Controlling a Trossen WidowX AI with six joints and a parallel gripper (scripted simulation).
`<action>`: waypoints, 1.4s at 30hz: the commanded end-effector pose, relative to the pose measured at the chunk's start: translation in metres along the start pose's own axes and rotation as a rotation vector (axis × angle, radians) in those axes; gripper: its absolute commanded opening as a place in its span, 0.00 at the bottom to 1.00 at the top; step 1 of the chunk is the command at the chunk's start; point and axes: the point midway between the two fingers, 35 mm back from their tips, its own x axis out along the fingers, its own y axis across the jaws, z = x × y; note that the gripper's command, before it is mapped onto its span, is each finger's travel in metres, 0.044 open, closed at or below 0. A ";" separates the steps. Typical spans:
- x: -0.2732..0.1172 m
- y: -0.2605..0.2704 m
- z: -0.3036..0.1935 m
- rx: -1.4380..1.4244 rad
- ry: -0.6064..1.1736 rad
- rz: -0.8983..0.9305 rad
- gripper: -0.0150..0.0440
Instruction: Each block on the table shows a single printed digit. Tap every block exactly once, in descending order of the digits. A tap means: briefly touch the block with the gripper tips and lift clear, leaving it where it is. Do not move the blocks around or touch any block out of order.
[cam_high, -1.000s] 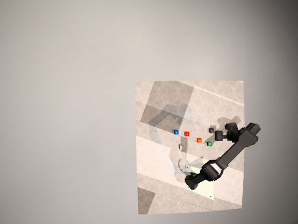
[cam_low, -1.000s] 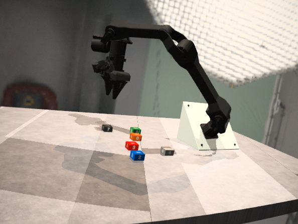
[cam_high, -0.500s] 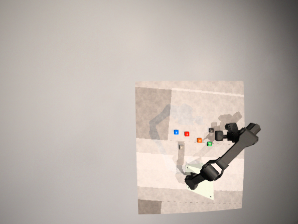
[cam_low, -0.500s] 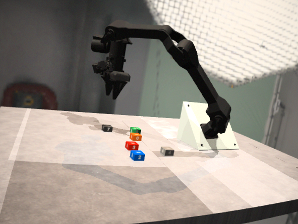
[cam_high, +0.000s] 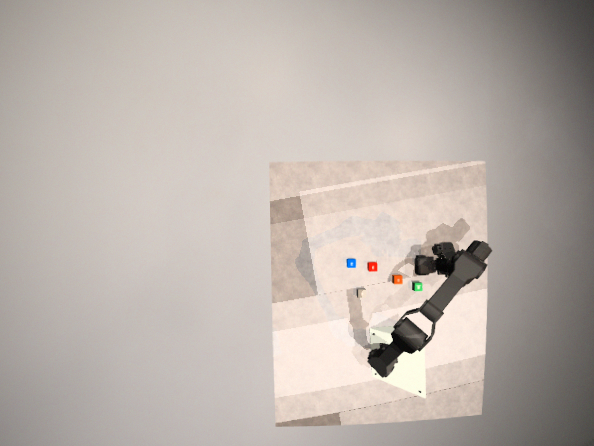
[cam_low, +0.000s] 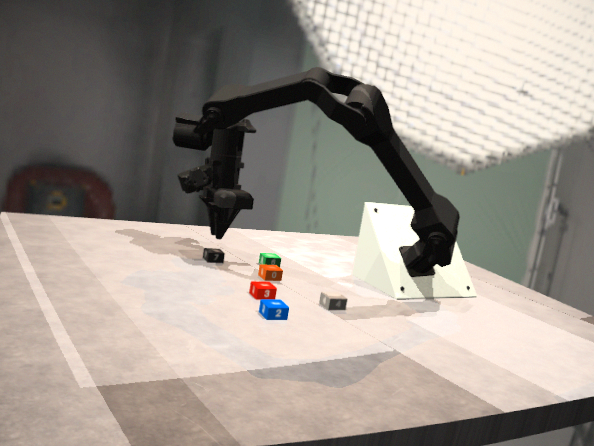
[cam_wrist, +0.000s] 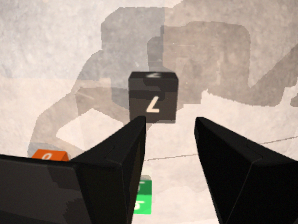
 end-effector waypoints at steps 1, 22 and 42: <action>-0.001 -0.001 0.001 0.005 -0.016 -0.002 0.29; 0.020 -0.001 0.002 0.004 -0.016 -0.001 0.29; -0.003 -0.001 0.001 0.005 -0.016 -0.002 0.29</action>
